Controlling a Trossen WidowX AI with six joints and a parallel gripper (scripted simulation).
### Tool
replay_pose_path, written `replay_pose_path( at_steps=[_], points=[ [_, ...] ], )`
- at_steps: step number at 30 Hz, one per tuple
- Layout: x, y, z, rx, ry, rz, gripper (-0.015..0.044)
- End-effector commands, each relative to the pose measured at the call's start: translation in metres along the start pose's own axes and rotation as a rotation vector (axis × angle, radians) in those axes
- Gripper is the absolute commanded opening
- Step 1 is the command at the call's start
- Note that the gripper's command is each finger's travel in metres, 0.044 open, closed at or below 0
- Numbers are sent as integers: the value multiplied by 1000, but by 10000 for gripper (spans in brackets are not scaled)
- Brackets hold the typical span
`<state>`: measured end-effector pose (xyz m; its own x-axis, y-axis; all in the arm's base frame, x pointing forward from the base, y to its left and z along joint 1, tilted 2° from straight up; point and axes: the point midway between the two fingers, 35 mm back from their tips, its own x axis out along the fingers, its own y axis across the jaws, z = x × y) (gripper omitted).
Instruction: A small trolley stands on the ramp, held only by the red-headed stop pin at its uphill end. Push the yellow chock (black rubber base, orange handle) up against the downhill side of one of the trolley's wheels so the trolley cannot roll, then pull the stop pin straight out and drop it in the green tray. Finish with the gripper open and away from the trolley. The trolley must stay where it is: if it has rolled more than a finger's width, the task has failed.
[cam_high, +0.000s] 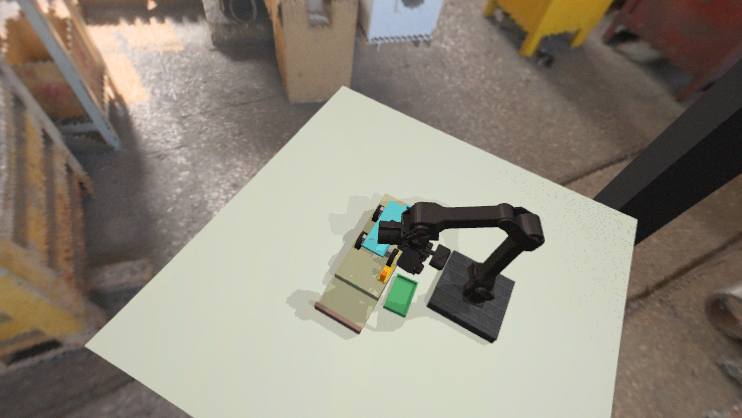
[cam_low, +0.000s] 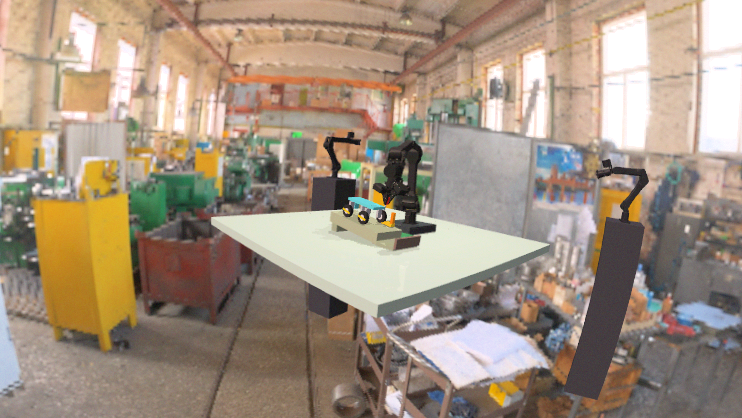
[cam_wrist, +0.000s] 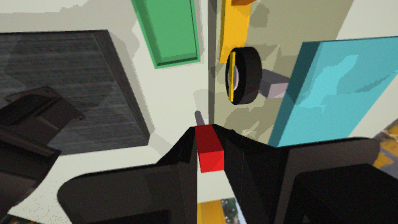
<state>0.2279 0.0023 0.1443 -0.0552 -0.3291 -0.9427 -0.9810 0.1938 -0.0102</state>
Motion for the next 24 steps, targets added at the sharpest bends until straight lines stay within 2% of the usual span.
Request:
replay_pose_path(
  at_steps=[1, 16, 24],
  points=[
    [-3, 0, 16, 2, -5, -4, 0],
    [-13, 2, 73, 2, -9, -3, 0],
    [-13, 3, 76, -66, -22, -9, 0]
  ],
)
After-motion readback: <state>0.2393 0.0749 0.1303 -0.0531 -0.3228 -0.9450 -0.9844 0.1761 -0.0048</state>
